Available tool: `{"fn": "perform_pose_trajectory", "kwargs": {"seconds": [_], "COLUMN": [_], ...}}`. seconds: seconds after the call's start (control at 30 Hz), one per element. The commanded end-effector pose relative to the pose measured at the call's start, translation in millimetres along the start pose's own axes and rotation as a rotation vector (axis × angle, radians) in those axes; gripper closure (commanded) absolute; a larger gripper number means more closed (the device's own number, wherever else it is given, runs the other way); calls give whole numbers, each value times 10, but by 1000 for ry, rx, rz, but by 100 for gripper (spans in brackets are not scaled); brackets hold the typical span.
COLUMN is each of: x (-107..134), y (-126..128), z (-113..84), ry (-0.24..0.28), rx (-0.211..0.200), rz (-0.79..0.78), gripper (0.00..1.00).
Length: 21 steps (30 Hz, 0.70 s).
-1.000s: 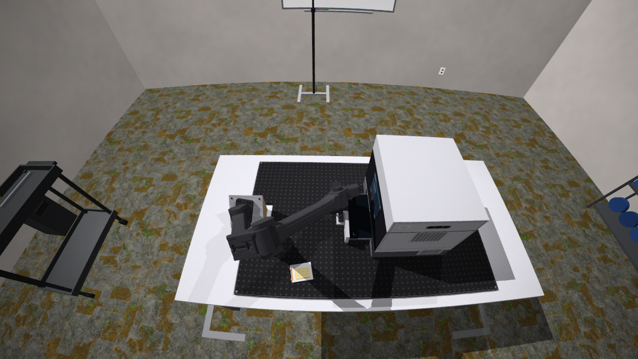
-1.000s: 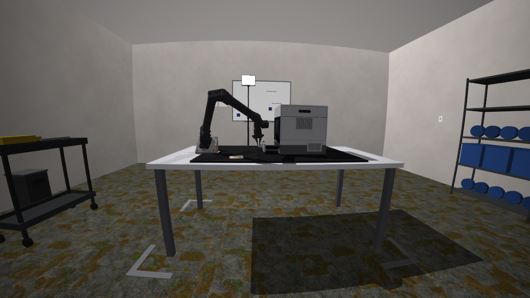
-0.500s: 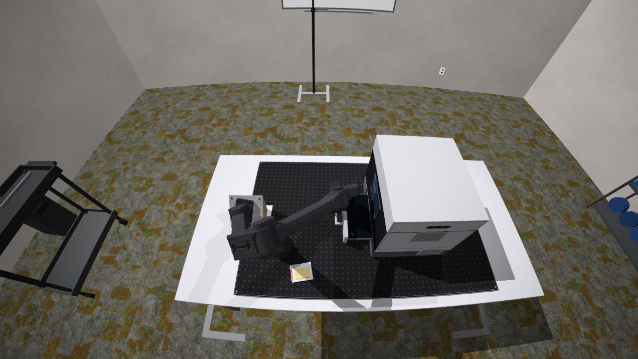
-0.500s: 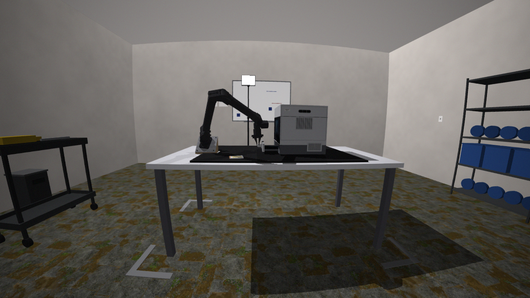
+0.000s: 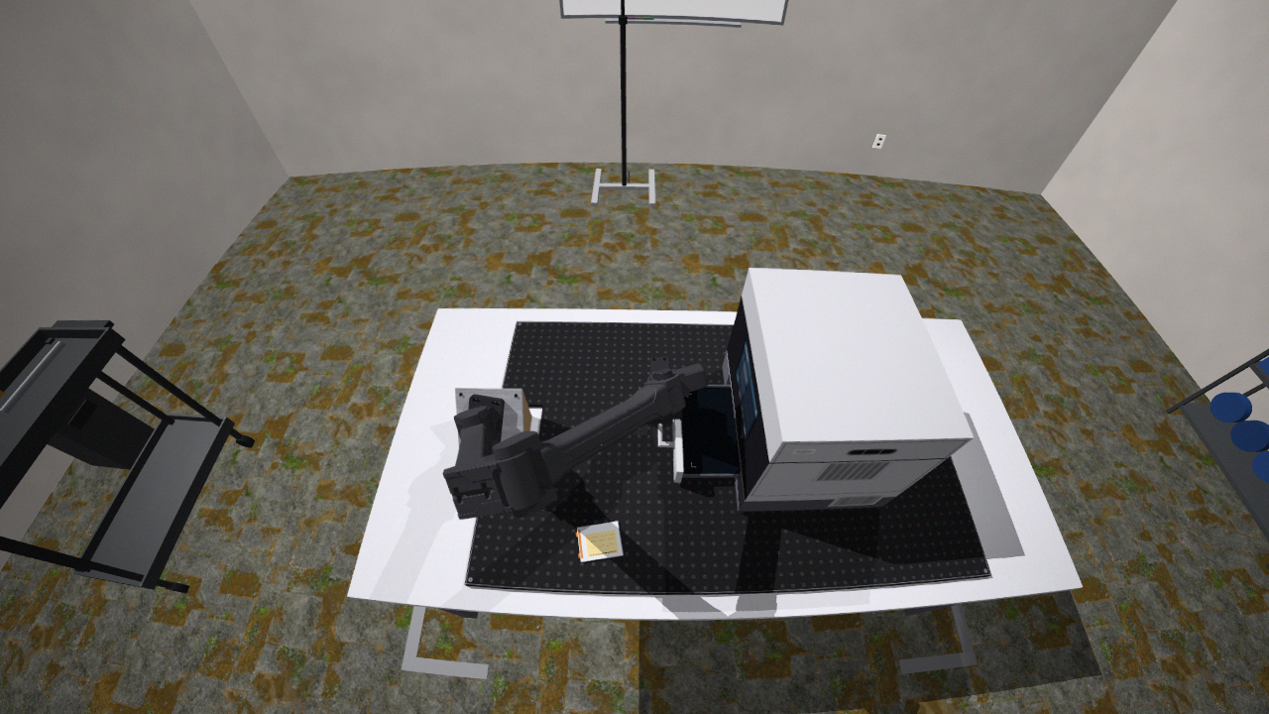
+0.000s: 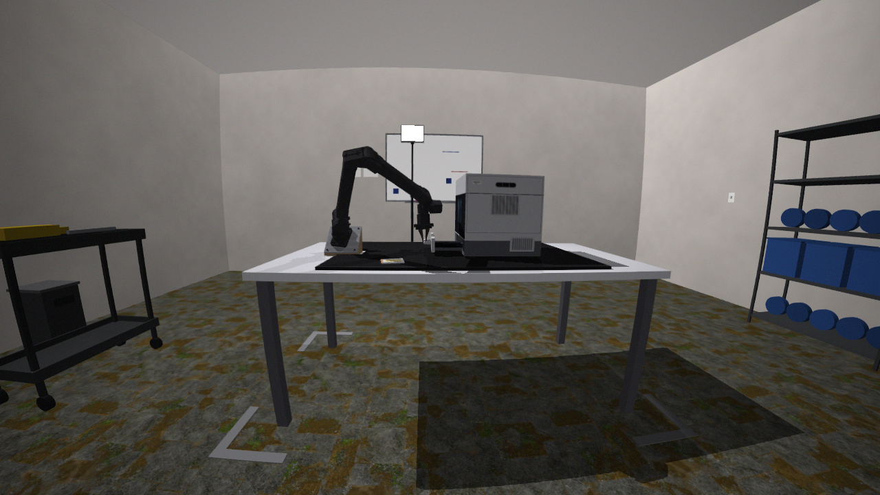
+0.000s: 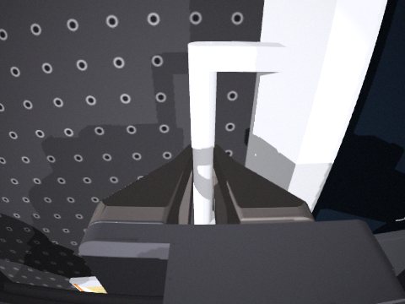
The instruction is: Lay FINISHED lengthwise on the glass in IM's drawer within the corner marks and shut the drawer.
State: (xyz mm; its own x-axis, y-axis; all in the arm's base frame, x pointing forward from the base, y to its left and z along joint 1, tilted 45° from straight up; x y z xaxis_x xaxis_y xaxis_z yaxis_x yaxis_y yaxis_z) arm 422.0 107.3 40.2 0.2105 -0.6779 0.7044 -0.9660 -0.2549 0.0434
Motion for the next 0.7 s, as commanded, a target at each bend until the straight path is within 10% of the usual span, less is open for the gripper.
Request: {"fn": "perform_pose_trajectory", "kwargs": {"seconds": [0.0, 0.67], "x": [-17, -9], "y": [70, 139], "z": [-100, -5], "ry": [-5, -2], "rx": [19, -5], "rz": [10, 8], "gripper": [93, 93]}}
Point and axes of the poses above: the point where the finger pads meet when closed, its own z axis out along the fingers, its own y axis across the jaws, x = y × z, the point moved 8 cm from there along -z, back along the fingers, and after that the axes turned 7 degrees about -z, right-handed, at the moved point
